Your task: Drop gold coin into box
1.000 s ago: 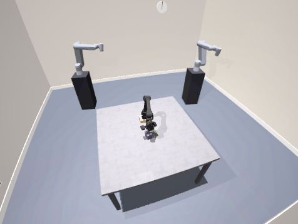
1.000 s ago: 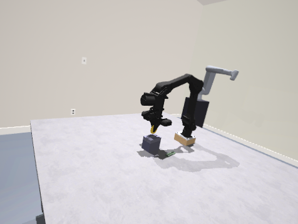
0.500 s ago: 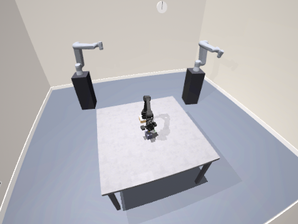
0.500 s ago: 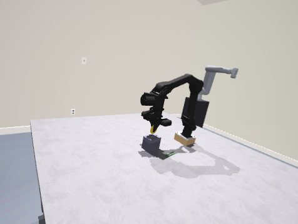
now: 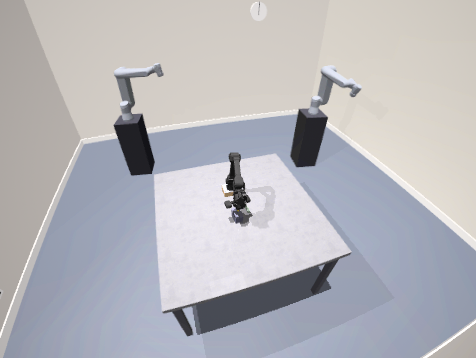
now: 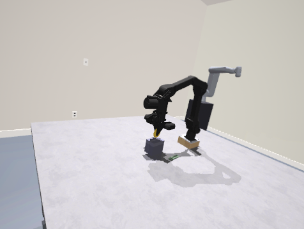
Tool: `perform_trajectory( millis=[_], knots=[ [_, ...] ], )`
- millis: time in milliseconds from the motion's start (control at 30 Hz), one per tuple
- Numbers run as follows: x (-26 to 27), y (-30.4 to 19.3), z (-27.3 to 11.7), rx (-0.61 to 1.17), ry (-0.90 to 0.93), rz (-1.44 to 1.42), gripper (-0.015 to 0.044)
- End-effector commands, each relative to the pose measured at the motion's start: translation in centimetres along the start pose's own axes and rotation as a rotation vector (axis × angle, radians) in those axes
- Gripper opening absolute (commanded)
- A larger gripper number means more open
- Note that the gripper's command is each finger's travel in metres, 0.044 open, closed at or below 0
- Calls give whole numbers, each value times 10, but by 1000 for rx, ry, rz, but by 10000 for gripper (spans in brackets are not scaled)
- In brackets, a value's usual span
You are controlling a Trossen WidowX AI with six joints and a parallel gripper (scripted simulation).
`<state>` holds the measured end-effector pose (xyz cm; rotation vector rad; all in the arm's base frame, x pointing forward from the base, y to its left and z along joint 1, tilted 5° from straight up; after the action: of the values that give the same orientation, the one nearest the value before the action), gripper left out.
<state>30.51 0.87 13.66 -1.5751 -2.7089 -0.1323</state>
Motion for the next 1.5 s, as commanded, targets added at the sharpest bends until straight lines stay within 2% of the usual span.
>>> perform_trajectory(
  millis=[0, 1167, 1367, 1467],
  knots=[
    [0, -1, 3, 6, 3, 5, 0],
    [1, -1, 15, 6, 3, 6, 0],
    [0, 1, 12, 0, 0, -1, 158],
    [0, 1, 12, 0, 0, -1, 161]
  ],
)
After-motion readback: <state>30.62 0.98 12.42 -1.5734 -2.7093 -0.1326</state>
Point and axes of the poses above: the point midway between the two fingers, 35 mm back from their tips, its own z axis out along the fingers, its own x axis across the jaws, y = z × x, the point moved 4 cm from there along -z, back along the fingers, and after that the axes turned 15 degrees about -z, right-handed, at the moved point
